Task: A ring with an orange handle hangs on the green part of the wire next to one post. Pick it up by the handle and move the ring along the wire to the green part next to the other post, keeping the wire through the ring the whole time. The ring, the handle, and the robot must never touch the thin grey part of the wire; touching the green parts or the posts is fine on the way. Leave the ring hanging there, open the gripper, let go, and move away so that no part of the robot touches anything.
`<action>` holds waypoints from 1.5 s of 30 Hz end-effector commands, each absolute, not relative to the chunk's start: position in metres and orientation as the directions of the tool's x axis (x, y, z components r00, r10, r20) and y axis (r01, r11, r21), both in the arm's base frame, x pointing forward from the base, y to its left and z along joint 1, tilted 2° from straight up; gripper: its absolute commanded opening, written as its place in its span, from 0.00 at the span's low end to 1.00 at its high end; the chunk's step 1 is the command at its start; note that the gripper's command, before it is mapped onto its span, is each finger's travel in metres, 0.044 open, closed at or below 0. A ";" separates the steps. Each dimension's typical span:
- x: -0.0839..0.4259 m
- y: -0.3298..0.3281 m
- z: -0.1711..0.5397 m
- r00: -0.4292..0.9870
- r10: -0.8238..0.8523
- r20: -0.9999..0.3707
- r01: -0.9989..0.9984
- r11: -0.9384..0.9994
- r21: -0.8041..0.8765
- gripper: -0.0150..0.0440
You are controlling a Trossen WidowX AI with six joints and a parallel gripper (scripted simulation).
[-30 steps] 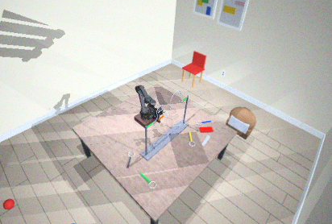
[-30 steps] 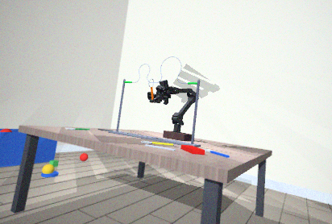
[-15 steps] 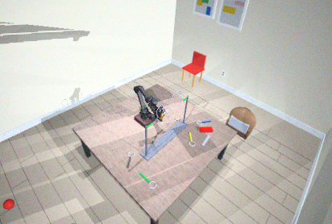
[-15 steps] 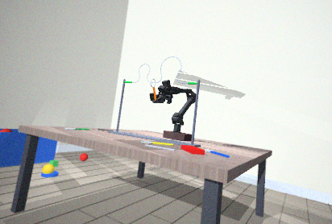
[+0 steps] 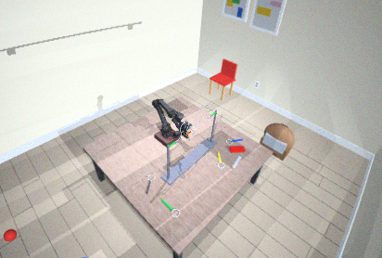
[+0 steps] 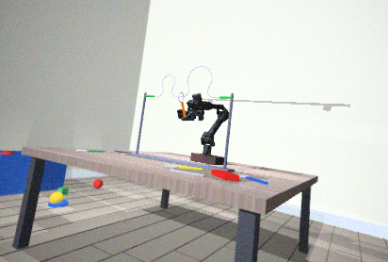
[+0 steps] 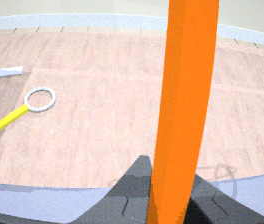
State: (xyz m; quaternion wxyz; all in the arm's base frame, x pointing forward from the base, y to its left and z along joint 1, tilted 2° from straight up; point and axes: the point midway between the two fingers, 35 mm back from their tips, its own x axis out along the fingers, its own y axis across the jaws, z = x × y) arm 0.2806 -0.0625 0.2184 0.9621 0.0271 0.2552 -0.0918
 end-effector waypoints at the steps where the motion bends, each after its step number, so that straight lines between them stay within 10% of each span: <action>1: 0.281 -0.056 0.221 0.856 -0.152 -0.494 0.194 0.980 0.034 0.00; 45: 0.291 0.058 0.282 0.892 0.235 -0.387 0.159 0.638 0.753 0.00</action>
